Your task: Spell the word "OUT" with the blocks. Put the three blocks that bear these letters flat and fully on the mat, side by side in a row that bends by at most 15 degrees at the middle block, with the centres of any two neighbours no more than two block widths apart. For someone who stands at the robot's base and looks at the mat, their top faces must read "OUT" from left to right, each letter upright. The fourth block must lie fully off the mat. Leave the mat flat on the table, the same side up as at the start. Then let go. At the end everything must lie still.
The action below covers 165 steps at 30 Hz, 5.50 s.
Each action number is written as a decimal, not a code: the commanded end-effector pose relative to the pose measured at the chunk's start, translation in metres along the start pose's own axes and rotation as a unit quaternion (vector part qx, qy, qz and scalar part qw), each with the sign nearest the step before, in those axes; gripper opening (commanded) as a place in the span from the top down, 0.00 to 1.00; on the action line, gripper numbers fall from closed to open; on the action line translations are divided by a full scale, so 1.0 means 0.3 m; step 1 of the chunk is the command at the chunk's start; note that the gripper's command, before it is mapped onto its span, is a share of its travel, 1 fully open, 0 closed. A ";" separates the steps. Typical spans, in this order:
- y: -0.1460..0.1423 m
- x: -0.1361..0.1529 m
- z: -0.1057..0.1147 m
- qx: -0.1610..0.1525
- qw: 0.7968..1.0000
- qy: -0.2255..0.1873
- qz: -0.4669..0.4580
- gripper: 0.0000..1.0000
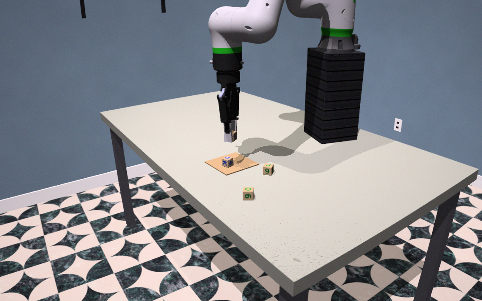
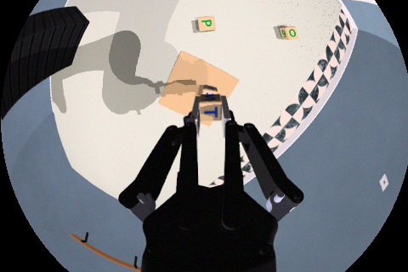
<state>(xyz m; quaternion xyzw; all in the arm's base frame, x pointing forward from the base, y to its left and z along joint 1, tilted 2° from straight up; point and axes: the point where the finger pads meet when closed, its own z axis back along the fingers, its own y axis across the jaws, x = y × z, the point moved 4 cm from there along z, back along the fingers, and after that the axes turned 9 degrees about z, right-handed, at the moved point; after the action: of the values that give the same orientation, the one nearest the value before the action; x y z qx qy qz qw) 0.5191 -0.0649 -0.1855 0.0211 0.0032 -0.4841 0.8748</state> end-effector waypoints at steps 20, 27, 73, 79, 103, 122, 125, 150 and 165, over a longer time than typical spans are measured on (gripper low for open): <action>-0.222 0.149 0.008 0.000 0.956 -0.004 -0.294 0.84; -0.223 0.149 0.008 0.000 0.956 -0.004 -0.294 0.84; -0.223 0.152 -0.312 0.000 0.956 -0.005 -0.294 0.84; -0.223 0.152 -0.312 0.000 0.956 -0.005 -0.294 0.84; -0.223 0.152 -0.325 0.000 0.956 -0.005 -0.294 0.84; -0.223 0.152 -0.325 0.000 0.956 -0.005 -0.294 0.84; -0.223 0.152 -0.325 0.000 0.956 -0.005 -0.294 0.84; -0.223 0.152 -0.325 0.000 0.956 -0.005 -0.294 0.74; -0.223 0.152 -0.324 0.000 0.956 -0.005 -0.294 0.72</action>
<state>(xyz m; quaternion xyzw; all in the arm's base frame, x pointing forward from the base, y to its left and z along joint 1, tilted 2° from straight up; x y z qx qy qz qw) 0.4879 -0.1351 -0.2863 0.0167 0.0057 -0.7201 0.6936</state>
